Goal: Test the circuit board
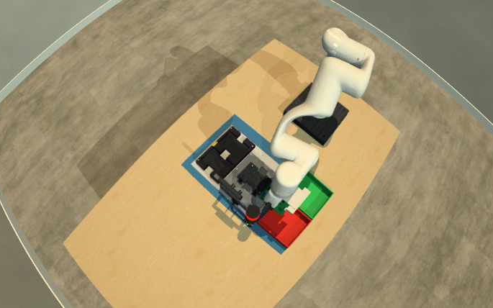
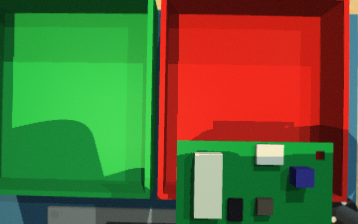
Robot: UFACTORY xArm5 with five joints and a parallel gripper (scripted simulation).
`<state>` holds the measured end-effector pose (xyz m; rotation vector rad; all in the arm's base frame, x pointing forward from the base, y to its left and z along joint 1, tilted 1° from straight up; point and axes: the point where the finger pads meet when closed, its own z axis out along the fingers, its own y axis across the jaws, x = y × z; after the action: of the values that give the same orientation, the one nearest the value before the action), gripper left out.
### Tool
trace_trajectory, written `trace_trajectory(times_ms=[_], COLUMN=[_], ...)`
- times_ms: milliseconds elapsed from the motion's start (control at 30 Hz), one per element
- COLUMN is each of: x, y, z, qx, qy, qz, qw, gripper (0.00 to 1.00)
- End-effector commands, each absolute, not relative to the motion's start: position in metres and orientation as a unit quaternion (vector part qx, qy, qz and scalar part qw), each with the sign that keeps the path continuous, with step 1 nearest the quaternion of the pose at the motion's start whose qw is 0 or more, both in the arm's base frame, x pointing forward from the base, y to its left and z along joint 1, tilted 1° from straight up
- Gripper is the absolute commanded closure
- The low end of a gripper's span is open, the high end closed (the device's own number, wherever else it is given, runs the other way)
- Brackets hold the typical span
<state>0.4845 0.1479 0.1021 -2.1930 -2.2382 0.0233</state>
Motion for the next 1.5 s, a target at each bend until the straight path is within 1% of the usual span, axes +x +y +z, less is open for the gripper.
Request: trace_trajectory(times_ms=[0, 200, 500, 1133, 1467], x=[0.495, 0.501, 0.504, 0.504, 0.504], y=[0.183, 0.211, 0.227, 0.230, 0.230], z=[0.092, 0.084, 0.079, 0.077, 0.069], qx=[-0.700, -0.700, -0.700, -0.700, -0.700], qy=[-0.714, -0.714, -0.714, -0.714, -0.714], qz=[0.007, 0.007, 0.007, 0.007, 0.007], qw=[0.003, 0.003, 0.003, 0.003, 0.003], gripper=[0.21, 0.21, 0.21, 0.21, 0.21])
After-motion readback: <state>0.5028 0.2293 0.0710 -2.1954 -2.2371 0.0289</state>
